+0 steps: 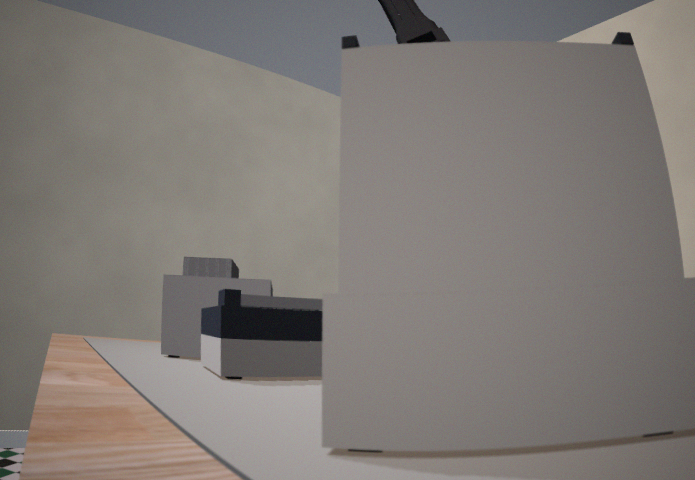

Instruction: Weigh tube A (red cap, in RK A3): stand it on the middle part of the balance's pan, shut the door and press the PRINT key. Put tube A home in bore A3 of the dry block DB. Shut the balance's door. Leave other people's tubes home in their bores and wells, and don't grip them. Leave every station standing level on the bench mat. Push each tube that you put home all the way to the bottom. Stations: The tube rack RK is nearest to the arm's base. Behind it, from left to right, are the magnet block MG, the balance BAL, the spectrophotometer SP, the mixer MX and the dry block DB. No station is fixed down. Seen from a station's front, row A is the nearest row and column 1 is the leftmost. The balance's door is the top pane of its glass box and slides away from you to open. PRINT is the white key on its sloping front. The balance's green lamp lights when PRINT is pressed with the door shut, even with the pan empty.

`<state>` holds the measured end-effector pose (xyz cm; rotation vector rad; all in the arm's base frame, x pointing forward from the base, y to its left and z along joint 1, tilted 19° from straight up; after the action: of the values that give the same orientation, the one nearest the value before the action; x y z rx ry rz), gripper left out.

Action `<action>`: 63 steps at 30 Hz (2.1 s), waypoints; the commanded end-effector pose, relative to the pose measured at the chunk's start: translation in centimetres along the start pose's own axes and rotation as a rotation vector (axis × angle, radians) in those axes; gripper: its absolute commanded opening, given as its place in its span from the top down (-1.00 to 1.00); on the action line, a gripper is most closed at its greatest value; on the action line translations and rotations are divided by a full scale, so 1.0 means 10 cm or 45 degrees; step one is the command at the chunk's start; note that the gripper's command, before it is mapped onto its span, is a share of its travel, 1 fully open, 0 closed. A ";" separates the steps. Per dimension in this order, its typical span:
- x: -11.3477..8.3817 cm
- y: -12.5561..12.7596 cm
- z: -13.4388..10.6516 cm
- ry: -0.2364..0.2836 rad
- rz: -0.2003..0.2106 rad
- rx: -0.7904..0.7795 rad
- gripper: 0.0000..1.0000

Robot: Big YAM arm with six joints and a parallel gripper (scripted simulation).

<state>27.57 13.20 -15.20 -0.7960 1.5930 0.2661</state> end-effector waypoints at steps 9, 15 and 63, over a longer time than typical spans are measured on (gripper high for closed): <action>-0.03 -0.02 0.05 -0.021 0.000 -0.016 1.00; -0.03 -0.02 0.05 -0.021 0.000 -0.016 1.00; 0.17 -0.05 -1.03 -0.654 -0.010 -0.232 1.00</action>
<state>21.22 7.11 -14.71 -0.7813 1.0729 0.5595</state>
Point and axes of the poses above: the point where the finger pads meet when closed, its own x axis out along the fingers, its own y axis across the jaws, z = x × y, the point moved 9 cm from there along -x, back along the fingers, and after that the axes turned 7 degrees about -x, right-handed, at the moved point
